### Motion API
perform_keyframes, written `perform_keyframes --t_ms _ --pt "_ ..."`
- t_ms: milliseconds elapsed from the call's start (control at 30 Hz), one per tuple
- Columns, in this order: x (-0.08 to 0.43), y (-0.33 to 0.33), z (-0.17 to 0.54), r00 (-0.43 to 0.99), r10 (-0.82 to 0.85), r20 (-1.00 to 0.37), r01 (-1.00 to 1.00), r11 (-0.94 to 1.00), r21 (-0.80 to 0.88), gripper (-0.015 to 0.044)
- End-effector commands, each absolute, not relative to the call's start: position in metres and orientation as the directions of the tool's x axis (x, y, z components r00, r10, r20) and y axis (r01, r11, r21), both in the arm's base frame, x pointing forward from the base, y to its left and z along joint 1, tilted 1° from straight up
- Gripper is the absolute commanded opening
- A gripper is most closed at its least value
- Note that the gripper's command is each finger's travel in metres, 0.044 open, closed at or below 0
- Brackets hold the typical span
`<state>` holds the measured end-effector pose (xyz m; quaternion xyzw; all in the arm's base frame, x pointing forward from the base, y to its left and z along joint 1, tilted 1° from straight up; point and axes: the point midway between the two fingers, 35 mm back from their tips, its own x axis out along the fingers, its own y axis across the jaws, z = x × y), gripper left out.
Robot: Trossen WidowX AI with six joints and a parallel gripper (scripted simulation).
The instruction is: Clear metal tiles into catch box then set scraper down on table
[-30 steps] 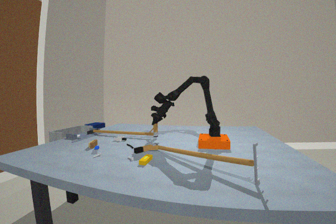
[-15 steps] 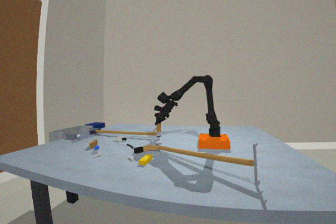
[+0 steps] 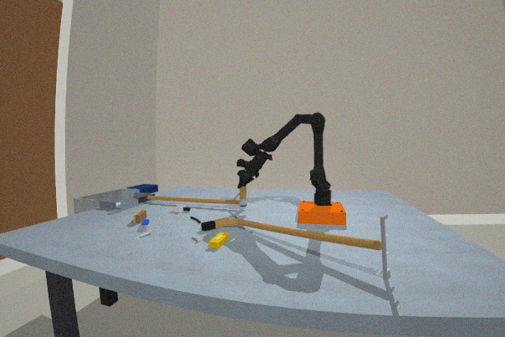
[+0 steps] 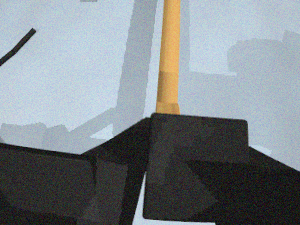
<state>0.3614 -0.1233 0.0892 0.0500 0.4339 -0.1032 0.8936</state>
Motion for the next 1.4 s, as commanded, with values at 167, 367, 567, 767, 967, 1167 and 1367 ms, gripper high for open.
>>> perform_keyframes --t_ms 167,367,567,767,967,1167,1367 --pt "0.348 -0.119 0.091 0.615 -0.141 -0.776 0.223 0.975 -0.001 0.0" --pt "0.339 -0.116 0.089 0.615 -0.141 -0.776 0.223 0.975 -0.001 0.0" --pt "0.33 -0.113 0.086 0.615 -0.142 -0.776 0.223 0.975 -0.001 0.0" --pt "0.321 -0.109 0.084 0.615 -0.142 -0.776 0.223 0.975 -0.001 0.0" --pt "0.312 -0.106 0.081 0.615 -0.142 -0.775 0.223 0.975 -0.001 0.0" --pt "0.314 -0.107 0.079 0.607 -0.143 -0.782 0.229 0.973 0.0 0.0105" --pt "0.314 -0.107 0.079 0.607 -0.143 -0.782 0.229 0.973 0.0 0.0263"
